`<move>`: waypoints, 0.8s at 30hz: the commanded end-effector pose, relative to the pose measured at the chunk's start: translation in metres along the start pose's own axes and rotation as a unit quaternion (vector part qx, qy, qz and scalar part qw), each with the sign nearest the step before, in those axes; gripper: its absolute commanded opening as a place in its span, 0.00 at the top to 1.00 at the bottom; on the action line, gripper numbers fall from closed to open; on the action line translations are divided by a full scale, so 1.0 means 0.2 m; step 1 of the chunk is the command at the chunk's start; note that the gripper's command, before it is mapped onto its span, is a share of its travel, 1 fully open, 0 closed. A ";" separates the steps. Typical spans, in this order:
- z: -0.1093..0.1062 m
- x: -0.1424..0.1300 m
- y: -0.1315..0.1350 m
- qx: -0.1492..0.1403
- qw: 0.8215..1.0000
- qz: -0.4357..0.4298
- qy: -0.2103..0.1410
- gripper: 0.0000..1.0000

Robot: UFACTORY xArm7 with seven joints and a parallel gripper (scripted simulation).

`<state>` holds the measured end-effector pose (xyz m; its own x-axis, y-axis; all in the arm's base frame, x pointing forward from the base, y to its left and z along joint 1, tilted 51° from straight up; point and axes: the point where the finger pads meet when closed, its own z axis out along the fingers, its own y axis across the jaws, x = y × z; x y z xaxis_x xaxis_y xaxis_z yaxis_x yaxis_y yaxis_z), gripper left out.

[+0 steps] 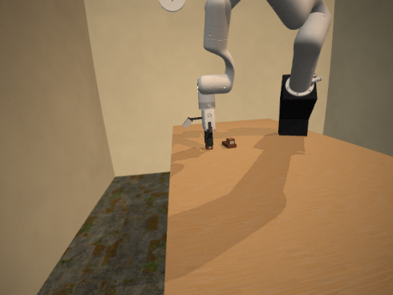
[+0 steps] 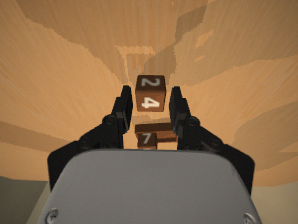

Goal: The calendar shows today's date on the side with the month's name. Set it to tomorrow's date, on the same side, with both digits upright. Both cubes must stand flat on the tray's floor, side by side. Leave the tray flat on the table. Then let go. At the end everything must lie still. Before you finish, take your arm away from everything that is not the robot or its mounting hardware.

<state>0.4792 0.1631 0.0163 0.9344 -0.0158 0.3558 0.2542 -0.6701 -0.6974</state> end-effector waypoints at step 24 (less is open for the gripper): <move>-0.41 0.00 0.00 -0.001 1.000 0.000 0.001 0.00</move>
<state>0.4592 0.1047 0.0656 0.9346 -0.0149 0.3555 0.2546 -0.6698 -0.6975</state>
